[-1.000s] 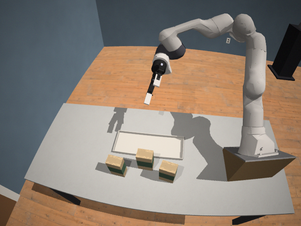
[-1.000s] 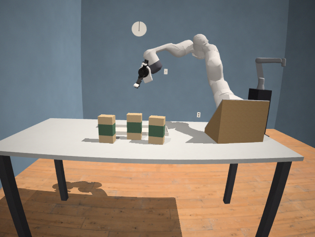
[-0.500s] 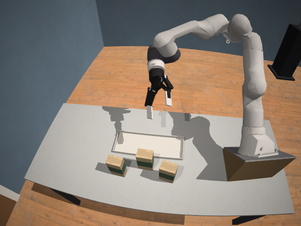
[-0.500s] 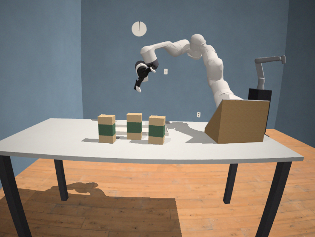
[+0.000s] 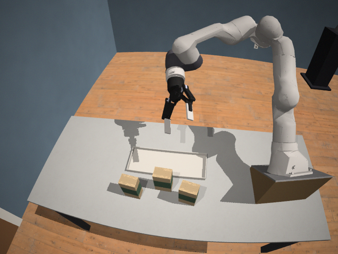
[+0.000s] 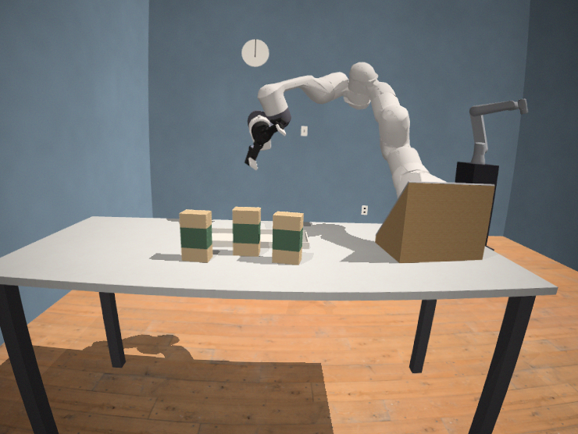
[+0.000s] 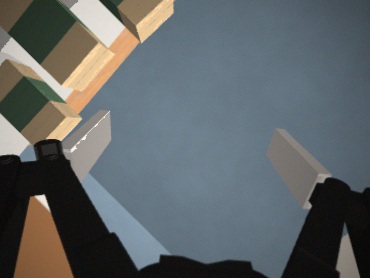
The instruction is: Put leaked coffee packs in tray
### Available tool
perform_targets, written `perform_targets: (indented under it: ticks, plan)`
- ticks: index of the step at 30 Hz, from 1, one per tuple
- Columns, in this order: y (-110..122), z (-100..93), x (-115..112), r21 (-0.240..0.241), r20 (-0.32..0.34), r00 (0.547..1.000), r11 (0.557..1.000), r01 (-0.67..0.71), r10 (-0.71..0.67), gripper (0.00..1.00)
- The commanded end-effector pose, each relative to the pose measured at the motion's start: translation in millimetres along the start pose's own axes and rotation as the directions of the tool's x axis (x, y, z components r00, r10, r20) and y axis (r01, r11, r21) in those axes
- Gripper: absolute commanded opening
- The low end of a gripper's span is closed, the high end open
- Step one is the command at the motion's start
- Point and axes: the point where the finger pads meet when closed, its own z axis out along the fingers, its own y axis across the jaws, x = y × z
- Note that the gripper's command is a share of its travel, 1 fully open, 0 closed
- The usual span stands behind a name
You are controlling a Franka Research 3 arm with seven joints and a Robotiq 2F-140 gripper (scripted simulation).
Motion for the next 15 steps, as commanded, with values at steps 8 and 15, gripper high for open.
perform_targets:
  ticks: [8,15]
  plan:
    - [3,33.4,17,-0.004,-0.141,0.978,0.988,0.155,-0.154,1.00]
    - [3,33.4,17,-0.004,-0.141,0.978,0.988,0.155,-0.154,1.00]
